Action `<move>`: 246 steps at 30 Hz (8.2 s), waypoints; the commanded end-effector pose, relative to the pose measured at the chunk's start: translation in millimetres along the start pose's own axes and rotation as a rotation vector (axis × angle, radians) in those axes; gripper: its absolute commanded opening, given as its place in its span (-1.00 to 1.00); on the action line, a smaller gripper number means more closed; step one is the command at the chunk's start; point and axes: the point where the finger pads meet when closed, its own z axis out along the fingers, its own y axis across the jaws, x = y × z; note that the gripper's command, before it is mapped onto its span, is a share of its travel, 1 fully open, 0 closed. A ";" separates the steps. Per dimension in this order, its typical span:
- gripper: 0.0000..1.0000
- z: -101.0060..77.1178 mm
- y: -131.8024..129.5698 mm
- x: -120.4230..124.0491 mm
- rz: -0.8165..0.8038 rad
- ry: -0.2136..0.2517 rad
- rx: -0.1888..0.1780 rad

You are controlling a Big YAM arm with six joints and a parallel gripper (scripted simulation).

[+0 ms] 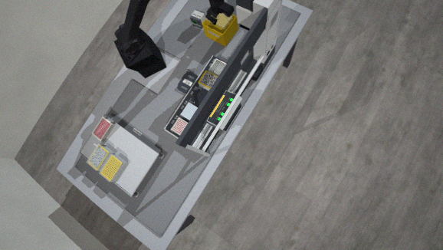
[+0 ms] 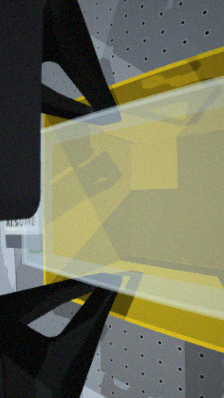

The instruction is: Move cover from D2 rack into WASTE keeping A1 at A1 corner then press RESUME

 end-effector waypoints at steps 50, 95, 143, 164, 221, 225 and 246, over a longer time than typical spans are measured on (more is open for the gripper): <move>-1.00 13.0 0.7 -3.5 -0.004 -0.006 -0.003; 1.00 15.3 3.4 -7.1 0.000 -0.007 -0.006; 1.00 -33.1 8.5 -1.2 0.000 -0.017 -0.029; 1.00 -72.2 19.9 -10.7 0.015 -0.027 -0.055; 1.00 -128.9 -24.7 -28.4 -0.034 -0.020 -0.034; 1.00 -128.3 -42.8 -37.5 -0.034 -0.021 -0.033; 1.00 -126.1 -128.4 -80.3 -0.035 -0.023 -0.028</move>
